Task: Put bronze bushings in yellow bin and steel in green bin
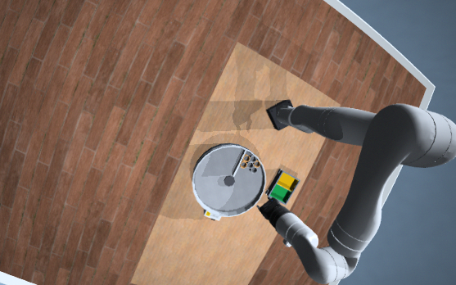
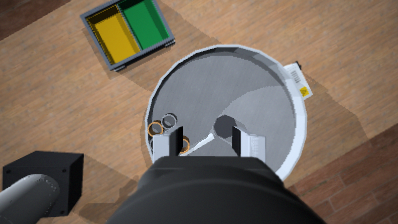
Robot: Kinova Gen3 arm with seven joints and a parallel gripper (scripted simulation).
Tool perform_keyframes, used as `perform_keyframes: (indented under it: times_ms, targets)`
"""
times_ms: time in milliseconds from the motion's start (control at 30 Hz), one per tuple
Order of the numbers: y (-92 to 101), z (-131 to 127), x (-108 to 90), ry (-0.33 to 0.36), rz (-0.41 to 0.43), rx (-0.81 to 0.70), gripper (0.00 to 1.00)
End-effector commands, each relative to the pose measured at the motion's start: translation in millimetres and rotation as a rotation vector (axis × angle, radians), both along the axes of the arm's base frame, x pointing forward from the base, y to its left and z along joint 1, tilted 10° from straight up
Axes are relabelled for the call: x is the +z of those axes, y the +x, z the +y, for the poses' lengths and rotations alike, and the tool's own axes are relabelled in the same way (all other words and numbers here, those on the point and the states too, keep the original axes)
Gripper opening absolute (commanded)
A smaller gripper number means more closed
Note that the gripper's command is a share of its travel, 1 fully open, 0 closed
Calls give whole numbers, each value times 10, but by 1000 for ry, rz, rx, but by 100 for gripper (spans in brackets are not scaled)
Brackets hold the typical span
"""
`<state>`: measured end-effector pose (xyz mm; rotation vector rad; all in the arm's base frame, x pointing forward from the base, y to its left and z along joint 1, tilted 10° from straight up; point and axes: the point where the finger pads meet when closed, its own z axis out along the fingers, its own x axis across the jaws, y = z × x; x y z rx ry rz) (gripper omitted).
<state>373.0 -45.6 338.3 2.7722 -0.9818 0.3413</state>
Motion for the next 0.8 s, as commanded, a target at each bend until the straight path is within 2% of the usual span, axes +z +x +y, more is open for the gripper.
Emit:
perform_keyframes:
  times_ms: [0, 33, 200, 367, 767]
  targets:
    - [77, 317, 33, 1, 0, 26, 100]
    - [95, 418, 46, 1, 0, 26, 100]
    - [95, 418, 46, 1, 0, 26, 100]
    - [182, 925, 114, 1, 0, 26, 100]
    - [182, 925, 114, 1, 0, 26, 100]
